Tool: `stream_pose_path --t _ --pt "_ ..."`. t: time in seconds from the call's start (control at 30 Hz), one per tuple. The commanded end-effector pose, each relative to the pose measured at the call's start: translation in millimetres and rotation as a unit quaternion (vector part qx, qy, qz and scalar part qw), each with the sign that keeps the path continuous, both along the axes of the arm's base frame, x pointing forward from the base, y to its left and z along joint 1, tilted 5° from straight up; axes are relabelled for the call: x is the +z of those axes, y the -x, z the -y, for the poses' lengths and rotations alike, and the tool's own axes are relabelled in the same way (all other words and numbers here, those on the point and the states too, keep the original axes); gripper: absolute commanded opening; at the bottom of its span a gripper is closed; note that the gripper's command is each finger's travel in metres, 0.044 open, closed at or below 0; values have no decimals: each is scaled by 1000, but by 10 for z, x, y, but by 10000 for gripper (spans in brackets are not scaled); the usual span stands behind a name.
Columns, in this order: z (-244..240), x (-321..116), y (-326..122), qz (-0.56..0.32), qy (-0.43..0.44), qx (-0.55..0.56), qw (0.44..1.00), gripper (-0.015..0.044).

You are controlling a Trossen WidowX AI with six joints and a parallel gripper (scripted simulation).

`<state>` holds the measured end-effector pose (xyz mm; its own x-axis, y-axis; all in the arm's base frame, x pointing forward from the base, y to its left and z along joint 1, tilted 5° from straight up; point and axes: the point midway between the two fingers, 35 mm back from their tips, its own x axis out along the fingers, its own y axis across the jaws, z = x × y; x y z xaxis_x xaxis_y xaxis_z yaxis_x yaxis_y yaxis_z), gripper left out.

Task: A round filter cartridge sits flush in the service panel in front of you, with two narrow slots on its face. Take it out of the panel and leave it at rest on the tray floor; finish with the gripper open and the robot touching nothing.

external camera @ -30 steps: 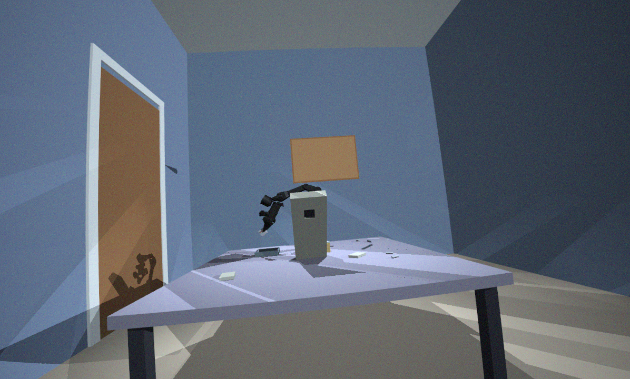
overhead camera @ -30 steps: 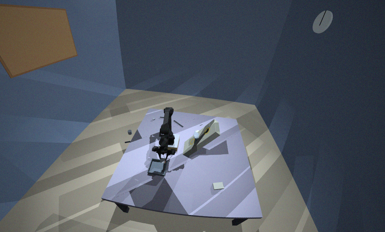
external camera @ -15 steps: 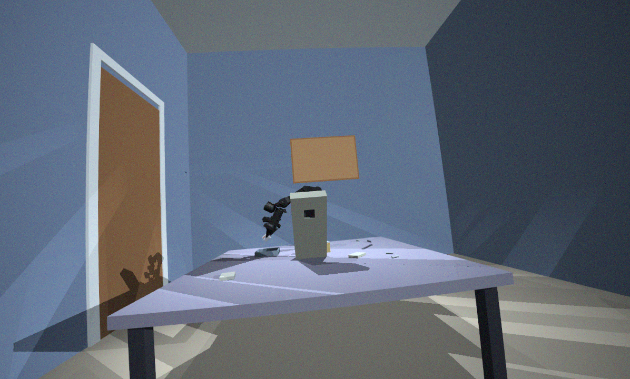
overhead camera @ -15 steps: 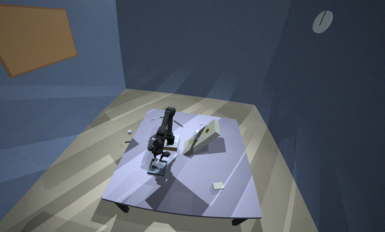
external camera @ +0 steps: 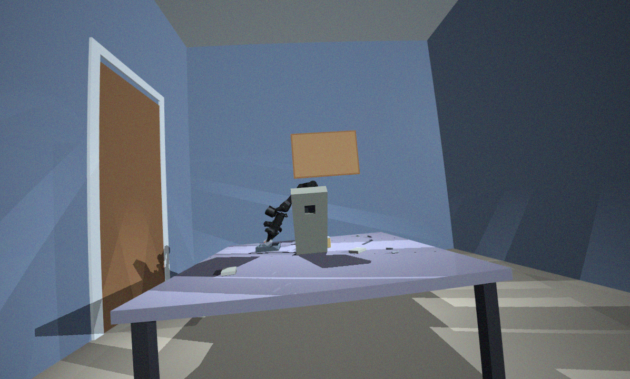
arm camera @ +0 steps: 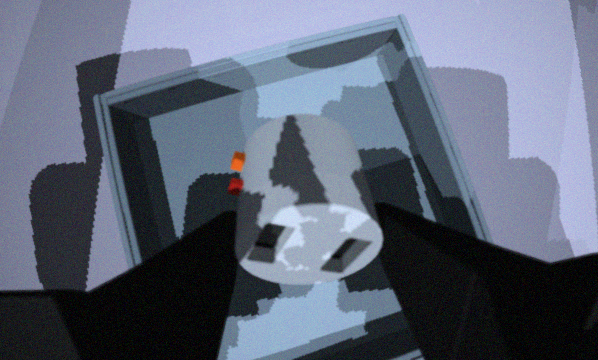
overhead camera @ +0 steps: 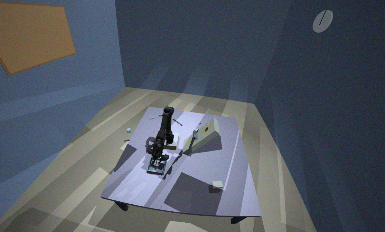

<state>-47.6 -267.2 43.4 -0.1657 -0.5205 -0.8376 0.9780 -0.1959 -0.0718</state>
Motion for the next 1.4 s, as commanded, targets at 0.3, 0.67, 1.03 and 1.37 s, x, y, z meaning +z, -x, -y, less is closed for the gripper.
stream_pose_path --t 0.3,0.67,1.03,1.37 --pt "-25 -89 5 0 -3 0 1000 184" --pt "-25 -89 5 0 -3 0 1000 440" --pt "-51 613 -51 1 -4 0 1000 440" --pt "5 507 -36 0 4 2 1000 440"
